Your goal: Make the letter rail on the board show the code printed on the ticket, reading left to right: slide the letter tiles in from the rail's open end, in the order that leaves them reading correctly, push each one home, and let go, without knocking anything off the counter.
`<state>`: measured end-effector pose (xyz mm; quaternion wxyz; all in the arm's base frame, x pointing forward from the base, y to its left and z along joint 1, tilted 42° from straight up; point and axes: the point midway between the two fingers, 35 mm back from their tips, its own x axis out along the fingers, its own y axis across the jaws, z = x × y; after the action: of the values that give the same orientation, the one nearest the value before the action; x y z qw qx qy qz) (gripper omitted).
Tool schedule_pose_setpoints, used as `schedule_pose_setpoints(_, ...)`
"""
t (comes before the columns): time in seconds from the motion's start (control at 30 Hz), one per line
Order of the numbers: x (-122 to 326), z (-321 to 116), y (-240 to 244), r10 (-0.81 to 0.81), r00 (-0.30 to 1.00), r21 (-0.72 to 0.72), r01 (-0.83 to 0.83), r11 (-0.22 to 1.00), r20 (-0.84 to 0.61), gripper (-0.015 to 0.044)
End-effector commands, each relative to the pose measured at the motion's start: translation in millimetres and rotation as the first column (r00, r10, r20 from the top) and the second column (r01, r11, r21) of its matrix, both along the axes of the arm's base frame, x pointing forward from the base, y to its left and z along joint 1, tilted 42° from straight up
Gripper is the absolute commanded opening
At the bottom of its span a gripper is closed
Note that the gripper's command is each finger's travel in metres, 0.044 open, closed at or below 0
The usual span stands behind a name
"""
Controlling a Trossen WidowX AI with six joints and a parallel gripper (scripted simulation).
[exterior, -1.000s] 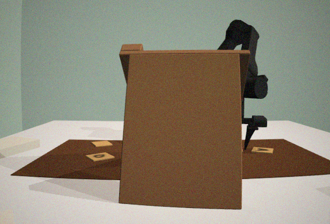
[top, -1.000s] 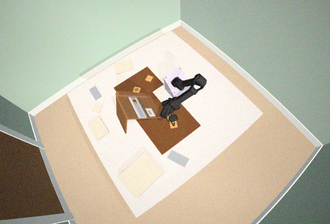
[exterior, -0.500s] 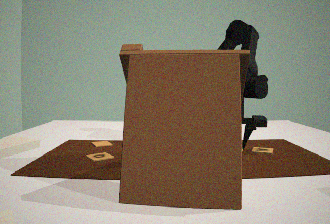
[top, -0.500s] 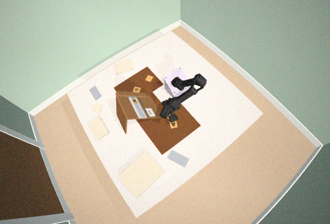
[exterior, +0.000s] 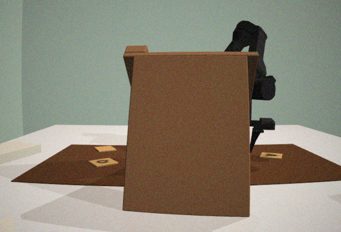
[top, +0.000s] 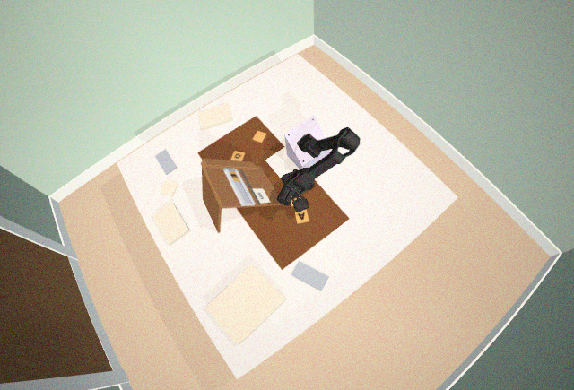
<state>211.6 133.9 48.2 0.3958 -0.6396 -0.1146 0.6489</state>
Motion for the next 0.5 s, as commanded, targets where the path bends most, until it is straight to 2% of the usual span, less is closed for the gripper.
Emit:
schedule_pose_setpoints(0.0, -0.2, 2.5, -1.9, 0.002, 1.0, 0.004, -0.002, 1.0, 0.008, 0.0)
schedule_pose_setpoints(0.47, -1.9, 5.0, -7.3, 0.002, 1.0, 0.004, -0.002, 1.0, 0.008, 0.0)
